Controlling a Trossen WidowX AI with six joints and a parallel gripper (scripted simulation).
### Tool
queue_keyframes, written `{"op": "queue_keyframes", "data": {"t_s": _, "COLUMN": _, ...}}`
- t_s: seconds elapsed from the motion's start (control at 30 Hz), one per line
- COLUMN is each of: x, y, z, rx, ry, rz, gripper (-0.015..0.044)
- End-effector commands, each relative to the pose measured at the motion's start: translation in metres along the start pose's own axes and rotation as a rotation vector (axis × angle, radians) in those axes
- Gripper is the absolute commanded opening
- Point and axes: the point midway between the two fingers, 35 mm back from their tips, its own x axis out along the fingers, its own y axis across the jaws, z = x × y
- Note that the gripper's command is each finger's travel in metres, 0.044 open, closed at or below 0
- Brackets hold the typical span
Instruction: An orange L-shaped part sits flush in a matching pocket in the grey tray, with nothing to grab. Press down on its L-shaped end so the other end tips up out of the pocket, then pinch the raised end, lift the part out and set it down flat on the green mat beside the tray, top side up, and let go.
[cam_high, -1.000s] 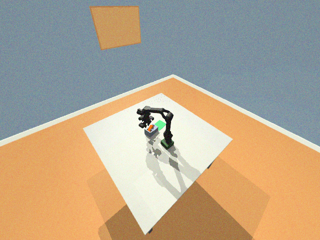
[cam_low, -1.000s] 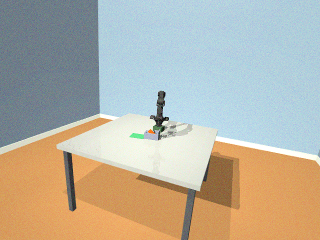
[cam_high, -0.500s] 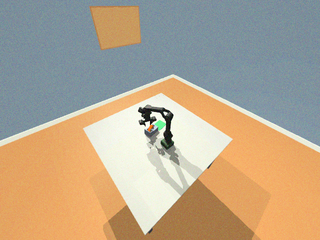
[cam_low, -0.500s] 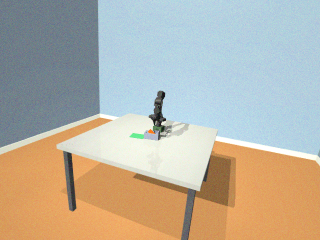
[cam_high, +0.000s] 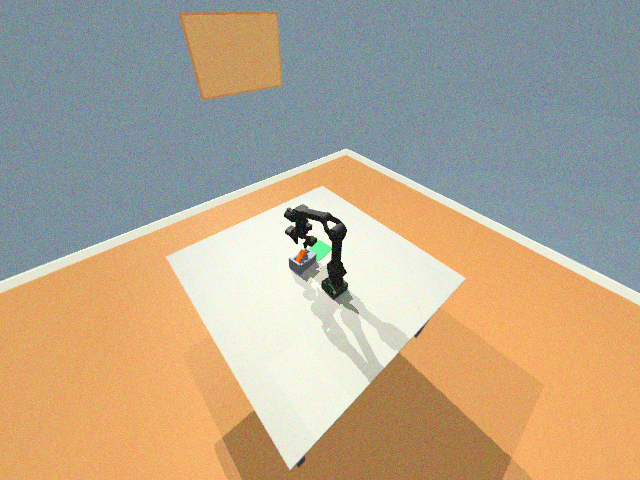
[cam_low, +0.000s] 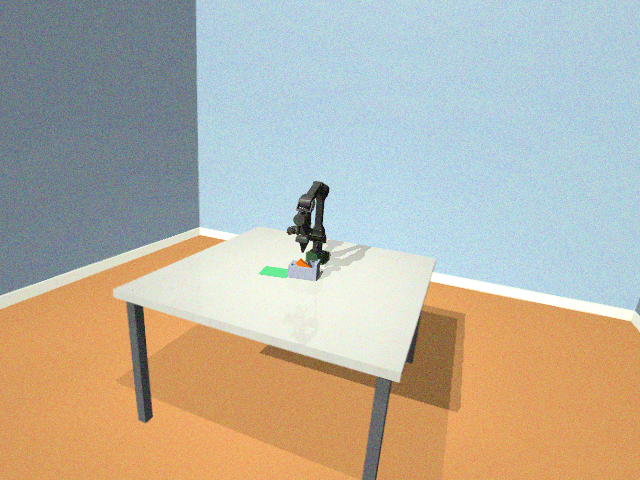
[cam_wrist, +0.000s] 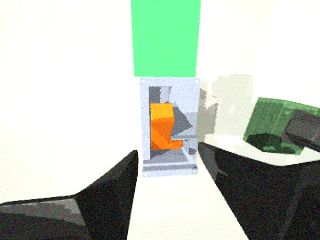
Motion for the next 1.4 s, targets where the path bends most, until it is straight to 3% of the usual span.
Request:
{"op": "queue_keyframes", "data": {"t_s": 0.0, "x": -0.001, "y": 0.0, "z": 0.004, "rx": 0.086, "ry": -0.003, "rz": 0.0, "gripper": 0.028}}
{"op": "queue_keyframes", "data": {"t_s": 0.3, "x": 0.029, "y": 0.0, "z": 0.004, "rx": 0.086, "ry": -0.003, "rz": 0.0, "gripper": 0.028}}
{"op": "queue_keyframes", "data": {"t_s": 1.37, "x": 0.076, "y": 0.0, "z": 0.004, "rx": 0.086, "ry": -0.003, "rz": 0.0, "gripper": 0.028}}
